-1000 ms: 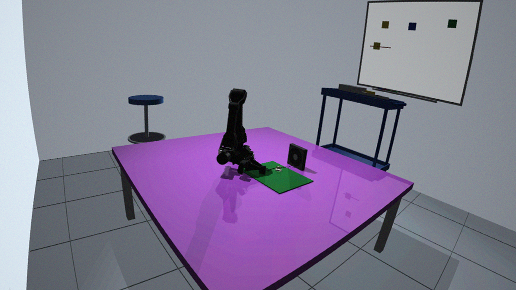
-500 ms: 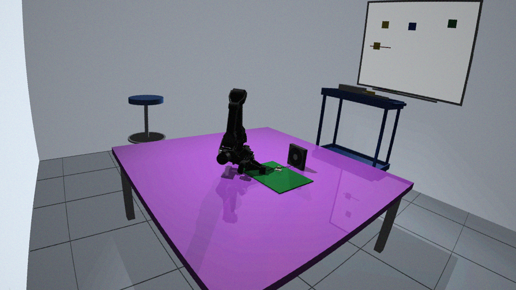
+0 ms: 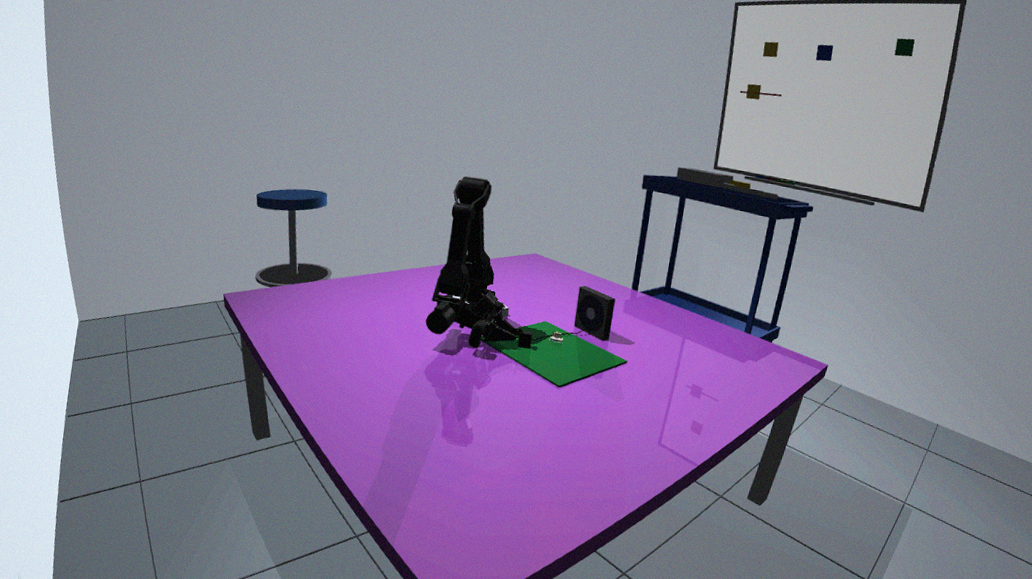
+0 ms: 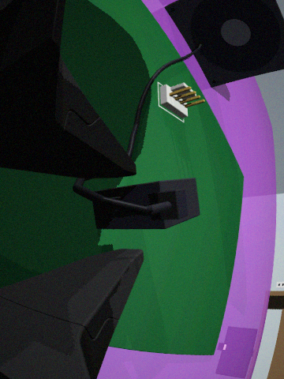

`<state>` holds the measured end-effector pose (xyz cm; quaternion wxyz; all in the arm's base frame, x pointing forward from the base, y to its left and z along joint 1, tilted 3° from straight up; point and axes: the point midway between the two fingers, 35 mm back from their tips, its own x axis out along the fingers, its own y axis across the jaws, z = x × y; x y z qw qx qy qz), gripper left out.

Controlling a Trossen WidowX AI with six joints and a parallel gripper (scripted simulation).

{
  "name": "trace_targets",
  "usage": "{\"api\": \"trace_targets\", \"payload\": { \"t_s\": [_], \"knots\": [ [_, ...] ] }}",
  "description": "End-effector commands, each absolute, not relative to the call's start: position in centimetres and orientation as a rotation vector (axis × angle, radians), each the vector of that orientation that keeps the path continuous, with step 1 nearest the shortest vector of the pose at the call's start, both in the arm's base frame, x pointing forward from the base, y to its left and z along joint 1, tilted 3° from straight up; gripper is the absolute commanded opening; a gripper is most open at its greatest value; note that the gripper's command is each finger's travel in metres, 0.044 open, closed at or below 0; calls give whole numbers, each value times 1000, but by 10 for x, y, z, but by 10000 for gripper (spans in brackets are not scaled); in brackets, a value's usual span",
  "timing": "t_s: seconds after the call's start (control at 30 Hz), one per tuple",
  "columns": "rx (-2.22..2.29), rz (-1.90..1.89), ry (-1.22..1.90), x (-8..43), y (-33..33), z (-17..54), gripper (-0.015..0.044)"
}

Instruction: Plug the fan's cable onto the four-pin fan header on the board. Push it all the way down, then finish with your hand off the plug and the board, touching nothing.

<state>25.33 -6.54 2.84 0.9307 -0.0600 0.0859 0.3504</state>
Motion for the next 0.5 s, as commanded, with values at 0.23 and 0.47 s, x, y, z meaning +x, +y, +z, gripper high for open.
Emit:
{"api": "trace_targets", "payload": {
  "t_s": [0.23,0.47],
  "knots": [
    [-141,701,215,242,-81,28,140],
    [-144,701,229,233,-87,31,140]
  ]
}}
